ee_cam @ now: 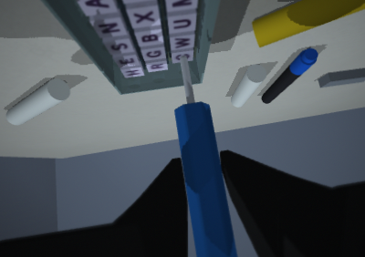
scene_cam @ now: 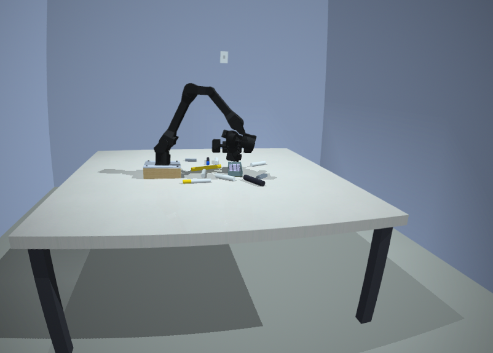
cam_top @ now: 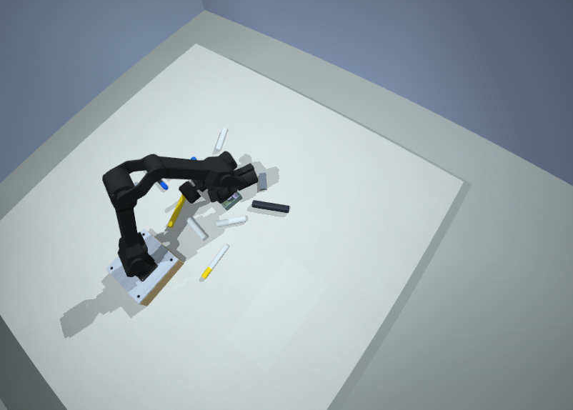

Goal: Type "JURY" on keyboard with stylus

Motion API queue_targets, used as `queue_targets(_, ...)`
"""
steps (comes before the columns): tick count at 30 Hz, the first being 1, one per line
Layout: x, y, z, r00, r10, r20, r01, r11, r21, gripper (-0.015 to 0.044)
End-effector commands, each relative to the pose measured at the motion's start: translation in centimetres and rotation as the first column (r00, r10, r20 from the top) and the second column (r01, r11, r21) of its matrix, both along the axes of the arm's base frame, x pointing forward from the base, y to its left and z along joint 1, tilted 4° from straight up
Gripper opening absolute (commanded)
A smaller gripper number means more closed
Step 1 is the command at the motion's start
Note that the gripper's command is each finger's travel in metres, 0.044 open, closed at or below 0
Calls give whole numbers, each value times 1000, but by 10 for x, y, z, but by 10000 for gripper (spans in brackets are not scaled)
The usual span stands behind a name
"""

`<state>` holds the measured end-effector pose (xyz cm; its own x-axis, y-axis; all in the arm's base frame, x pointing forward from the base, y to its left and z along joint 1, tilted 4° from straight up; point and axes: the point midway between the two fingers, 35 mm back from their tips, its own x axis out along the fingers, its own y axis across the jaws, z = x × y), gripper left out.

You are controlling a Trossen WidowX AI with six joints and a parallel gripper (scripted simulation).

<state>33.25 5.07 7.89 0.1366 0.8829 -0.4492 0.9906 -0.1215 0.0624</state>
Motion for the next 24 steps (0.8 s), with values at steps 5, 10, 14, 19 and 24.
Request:
queue_targets(5, 0, 1, -3, 1000, -2, -11, 2, 1000, 7, 0)
queue_targets(10, 0, 1, -3, 1000, -2, -11, 2, 1000, 7, 0)
queue_targets(14, 0, 1, -3, 1000, -2, -11, 2, 1000, 7, 0)
queue_targets(19, -1, 1, -5, 1000, -2, -11, 3, 1000, 7, 79)
queue_targets(24, -1, 1, -5, 1000, -2, -11, 3, 1000, 7, 81)
